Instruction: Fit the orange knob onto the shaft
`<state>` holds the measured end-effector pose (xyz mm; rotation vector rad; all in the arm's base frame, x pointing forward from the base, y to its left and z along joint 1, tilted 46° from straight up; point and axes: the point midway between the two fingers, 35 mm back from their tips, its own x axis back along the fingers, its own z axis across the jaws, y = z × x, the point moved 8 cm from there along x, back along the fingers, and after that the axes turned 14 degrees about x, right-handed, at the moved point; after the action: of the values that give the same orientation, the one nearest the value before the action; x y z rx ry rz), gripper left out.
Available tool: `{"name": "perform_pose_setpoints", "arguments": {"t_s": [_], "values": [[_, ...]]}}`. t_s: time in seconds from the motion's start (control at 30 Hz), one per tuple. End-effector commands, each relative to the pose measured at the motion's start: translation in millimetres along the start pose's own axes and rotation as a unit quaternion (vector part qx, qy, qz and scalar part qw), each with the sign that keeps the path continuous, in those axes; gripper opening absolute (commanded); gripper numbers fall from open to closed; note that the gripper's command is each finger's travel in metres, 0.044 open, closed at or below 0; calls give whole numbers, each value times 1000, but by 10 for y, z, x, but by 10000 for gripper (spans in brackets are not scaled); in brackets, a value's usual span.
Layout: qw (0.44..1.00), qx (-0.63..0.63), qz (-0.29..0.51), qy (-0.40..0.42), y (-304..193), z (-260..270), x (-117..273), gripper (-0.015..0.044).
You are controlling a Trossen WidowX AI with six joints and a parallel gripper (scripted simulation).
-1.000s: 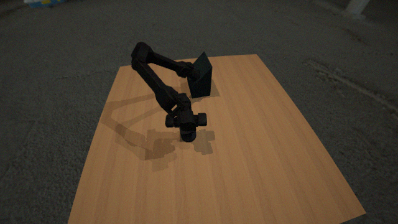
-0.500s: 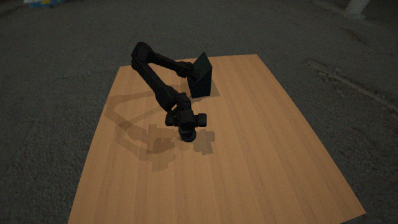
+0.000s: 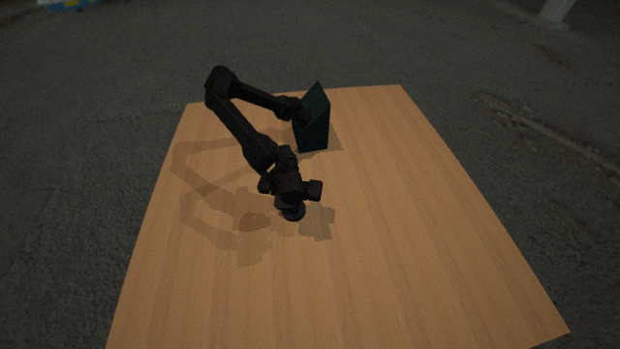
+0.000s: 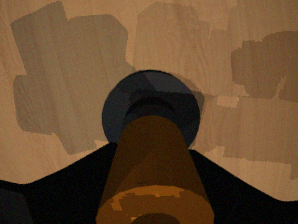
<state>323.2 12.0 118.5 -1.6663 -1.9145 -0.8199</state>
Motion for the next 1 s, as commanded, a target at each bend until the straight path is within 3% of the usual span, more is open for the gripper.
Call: {"name": "perform_pose_setpoints", "arguments": {"t_s": [0.0, 0.37, 0.6, 0.97], "values": [[1000, -1, -1, -1, -2, -3, -12, 0], [1000, -6, -1, -1, 1, -1, 28, 0], [994, -106, -1, -1, 16, -6, 18, 0], [994, -106, -1, -1, -4, 1, 3, 0]]}}
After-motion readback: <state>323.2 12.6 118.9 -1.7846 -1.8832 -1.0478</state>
